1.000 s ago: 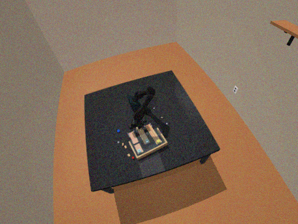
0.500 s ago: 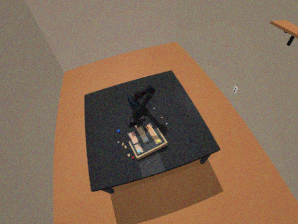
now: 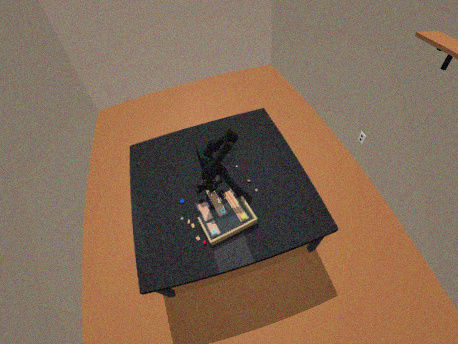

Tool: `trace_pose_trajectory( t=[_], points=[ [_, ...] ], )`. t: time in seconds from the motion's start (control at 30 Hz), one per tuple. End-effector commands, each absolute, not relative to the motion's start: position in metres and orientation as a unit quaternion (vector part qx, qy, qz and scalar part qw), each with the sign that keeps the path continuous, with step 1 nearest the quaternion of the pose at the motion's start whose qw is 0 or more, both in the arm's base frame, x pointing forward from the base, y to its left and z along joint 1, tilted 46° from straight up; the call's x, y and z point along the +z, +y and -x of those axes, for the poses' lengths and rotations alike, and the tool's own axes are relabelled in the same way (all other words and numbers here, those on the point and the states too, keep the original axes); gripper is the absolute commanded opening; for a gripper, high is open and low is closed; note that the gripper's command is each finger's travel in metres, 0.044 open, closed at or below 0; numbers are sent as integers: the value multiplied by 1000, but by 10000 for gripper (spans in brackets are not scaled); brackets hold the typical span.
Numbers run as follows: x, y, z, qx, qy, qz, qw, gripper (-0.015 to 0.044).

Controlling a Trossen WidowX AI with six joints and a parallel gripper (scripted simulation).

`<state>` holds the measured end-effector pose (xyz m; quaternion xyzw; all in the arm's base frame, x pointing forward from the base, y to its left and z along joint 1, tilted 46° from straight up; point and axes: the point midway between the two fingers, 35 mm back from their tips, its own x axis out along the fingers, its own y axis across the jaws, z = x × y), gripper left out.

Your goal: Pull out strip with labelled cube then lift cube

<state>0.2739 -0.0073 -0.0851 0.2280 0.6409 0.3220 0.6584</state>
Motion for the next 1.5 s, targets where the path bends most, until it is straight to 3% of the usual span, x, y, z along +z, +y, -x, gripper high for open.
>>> trace_pose_trajectory(
  t=[0.0,1.47],
  points=[
    [-89,-6,-261,323,649,-226,650,0],
    [-93,-15,-197,322,650,-226,650,0]
  ],
)
